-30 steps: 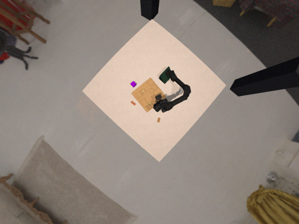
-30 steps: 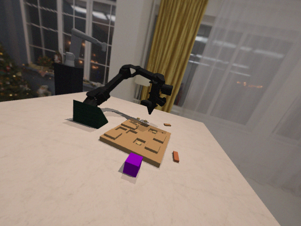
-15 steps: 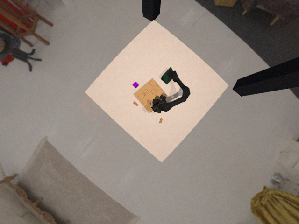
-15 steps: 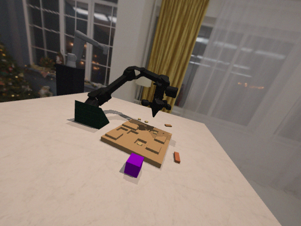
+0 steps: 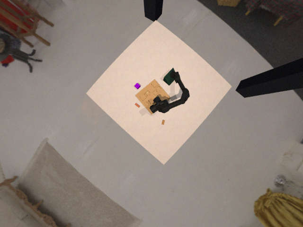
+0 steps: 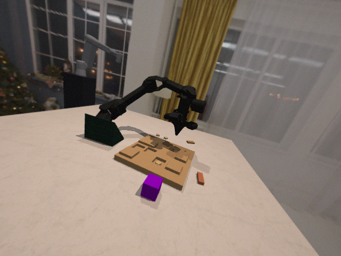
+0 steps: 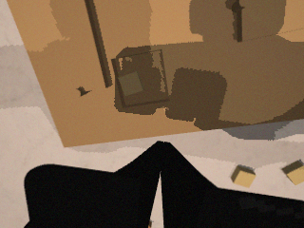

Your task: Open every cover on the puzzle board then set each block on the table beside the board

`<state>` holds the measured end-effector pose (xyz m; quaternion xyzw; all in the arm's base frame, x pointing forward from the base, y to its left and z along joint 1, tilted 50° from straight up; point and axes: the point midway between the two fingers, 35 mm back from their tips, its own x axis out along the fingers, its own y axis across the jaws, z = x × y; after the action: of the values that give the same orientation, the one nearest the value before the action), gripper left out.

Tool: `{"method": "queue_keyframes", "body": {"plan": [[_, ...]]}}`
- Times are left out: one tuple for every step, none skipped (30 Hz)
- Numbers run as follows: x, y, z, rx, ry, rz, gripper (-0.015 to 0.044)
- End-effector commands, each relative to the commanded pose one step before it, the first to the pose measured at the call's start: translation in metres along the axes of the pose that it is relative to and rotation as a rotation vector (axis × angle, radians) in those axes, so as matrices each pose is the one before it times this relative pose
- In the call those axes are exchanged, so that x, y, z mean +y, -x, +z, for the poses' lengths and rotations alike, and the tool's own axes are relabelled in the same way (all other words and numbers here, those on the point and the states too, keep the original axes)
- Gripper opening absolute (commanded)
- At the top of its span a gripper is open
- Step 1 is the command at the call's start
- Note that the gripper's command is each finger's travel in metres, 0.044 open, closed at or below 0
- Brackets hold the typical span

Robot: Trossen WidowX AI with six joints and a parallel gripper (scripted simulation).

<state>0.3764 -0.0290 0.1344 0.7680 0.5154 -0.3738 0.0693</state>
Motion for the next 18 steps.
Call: {"method": "queue_keyframes", "body": {"plan": [[0.03145, -0.00229, 0.02225, -0.01386, -0.9099, -0.00051, 0.0], [0.00189, -0.00017, -0.00044, -0.00018, -0.0532, -0.00044, 0.0], [0.00154, -0.00014, -0.00043, -0.00016, -0.0524, -0.00036, 0.0], [0.00152, -0.00014, -0.00051, -0.00018, -0.0524, -0.00036, 0.0], [0.00134, -0.0001, -0.00044, -0.00013, -0.0423, -0.00023, 0.0], [0.00082, -0.00006, -0.00031, -0.00009, -0.0262, -0.00014, 0.0], [0.00027, -0.00002, -0.00011, -0.00003, -0.0087, -0.00005, 0.0], [0.0, 0.0, 0.0, 0.0, 0.0, 0.0, 0.0], [0.0, 0.0, 0.0, 0.0, 0.0, 0.0, 0.0], [0.0, 0.0, 0.0, 0.0, 0.0, 0.0, 0.0], [0.0, 0.0, 0.0, 0.0, 0.0, 0.0, 0.0], [0.0, 0.0, 0.0, 0.0, 0.0, 0.0, 0.0], [0.0, 0.0, 0.0, 0.0, 0.0, 0.0, 0.0], [0.0, 0.0, 0.0, 0.0, 0.0, 0.0, 0.0], [0.00073, 0.0, 0.00018, -0.00001, 0.0, 0.00003, 0.0], [0.00073, 0.0, 0.00018, -0.00001, 0.0, 0.00003, 0.0], [0.0, 0.0, 0.0, 0.0, 0.0, 0.0, 0.0], [0.0, 0.0, 0.0, 0.0, 0.0, 0.0, 0.0]]}}
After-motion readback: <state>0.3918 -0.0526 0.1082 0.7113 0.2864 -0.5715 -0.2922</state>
